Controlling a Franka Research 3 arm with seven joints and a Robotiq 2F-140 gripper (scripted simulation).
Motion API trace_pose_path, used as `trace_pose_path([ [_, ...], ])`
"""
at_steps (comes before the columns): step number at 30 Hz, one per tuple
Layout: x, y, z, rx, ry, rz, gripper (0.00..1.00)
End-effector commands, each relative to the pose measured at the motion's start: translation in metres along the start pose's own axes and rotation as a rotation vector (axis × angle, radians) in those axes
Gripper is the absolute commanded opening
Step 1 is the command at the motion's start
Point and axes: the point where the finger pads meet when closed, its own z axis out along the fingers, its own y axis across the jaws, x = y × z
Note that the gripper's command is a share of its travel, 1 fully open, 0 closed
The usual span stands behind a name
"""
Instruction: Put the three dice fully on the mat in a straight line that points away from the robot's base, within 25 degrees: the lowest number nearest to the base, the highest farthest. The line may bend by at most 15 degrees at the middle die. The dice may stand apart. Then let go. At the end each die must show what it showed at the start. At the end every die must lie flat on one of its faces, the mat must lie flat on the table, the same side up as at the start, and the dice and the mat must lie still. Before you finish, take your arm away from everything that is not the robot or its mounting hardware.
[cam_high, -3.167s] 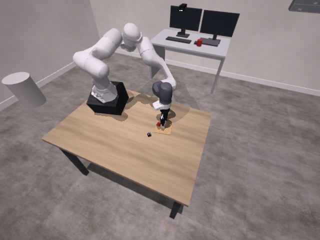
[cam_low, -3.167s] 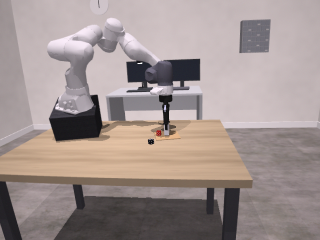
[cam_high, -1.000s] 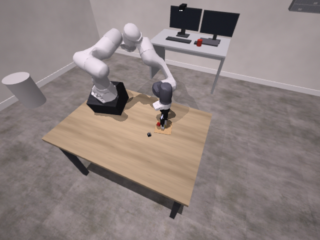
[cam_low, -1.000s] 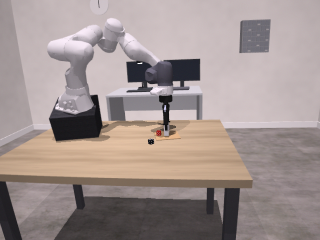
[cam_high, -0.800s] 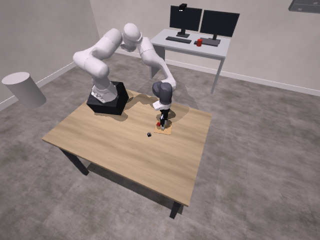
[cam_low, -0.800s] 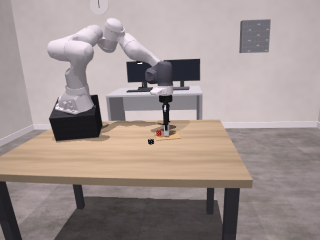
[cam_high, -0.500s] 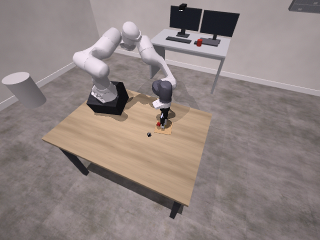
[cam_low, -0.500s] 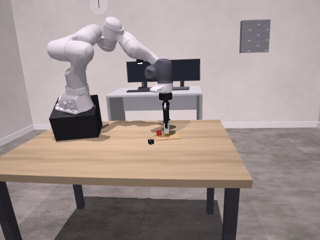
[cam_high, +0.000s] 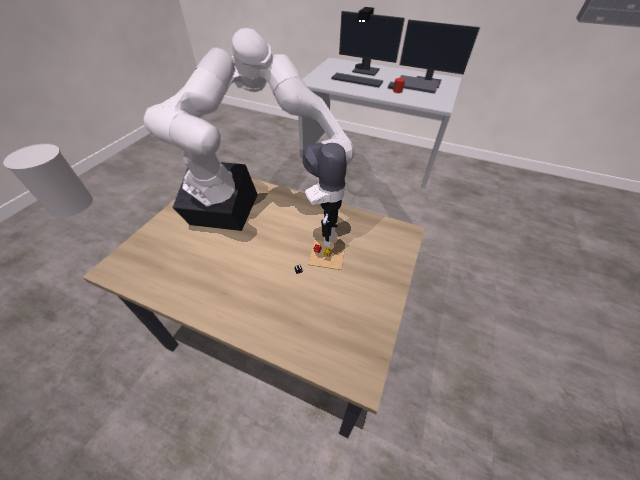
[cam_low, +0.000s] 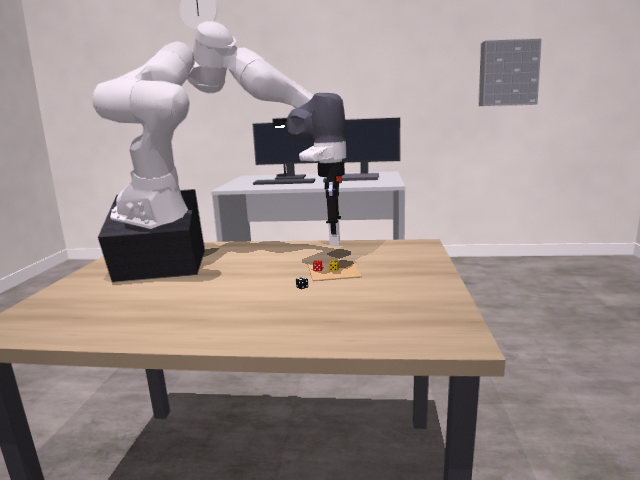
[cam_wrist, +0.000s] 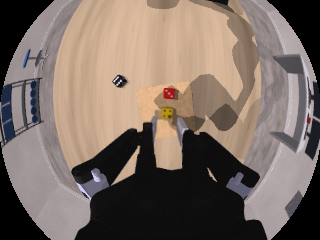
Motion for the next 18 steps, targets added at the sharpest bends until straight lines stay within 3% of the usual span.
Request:
trace_pose_path([
  [1, 0.0048, 0.0006, -0.0072, -0.001, 0.016, 0.017, 0.25],
  [6, 0.0048, 0.0006, -0.0101, -0.001, 0.016, 0.017, 0.25],
  [7, 0.0048, 0.0006, -0.0101, -0.001, 0.016, 0.017, 1.00],
  [18, 0.0048, 0.0006, -0.0101, -0.001, 0.016, 0.017, 1.00],
])
